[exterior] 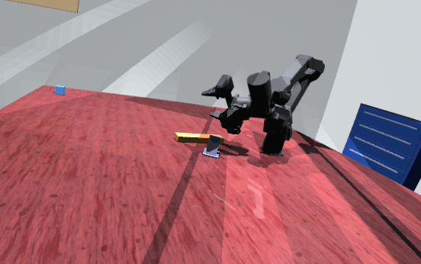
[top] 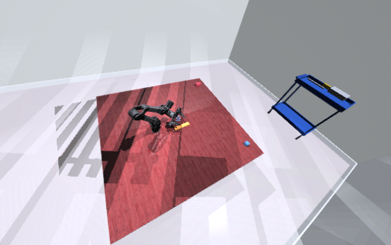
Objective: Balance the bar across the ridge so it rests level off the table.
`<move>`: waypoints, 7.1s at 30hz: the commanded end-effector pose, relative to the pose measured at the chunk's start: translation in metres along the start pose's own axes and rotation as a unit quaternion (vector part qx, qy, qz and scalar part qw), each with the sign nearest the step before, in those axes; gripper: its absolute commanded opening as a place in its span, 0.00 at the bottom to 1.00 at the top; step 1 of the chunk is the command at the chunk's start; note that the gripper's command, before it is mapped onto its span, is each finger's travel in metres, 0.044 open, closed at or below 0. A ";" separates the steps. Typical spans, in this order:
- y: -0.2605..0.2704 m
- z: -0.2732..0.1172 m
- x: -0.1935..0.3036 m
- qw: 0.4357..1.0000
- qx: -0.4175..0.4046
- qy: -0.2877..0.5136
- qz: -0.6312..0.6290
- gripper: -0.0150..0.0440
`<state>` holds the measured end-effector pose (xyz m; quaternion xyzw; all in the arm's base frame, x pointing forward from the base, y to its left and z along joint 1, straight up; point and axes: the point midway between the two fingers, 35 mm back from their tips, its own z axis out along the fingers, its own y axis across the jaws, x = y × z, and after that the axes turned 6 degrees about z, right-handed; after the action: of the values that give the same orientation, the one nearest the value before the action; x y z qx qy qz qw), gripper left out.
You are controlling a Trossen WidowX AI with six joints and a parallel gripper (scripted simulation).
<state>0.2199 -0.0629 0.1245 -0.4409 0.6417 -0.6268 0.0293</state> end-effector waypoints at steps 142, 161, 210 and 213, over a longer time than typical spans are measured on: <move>0.025 0.051 -0.071 0.636 -0.617 0.034 0.461 0.25; -0.016 0.042 -0.048 0.636 -0.618 0.034 0.462 0.25; -0.070 -0.054 -0.080 0.770 -0.574 -0.241 0.141 0.25; -0.070 -0.064 -0.084 0.774 -0.565 -0.261 0.114 0.25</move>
<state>0.2756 0.0402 0.1500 -0.4174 0.9087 -0.0025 0.0077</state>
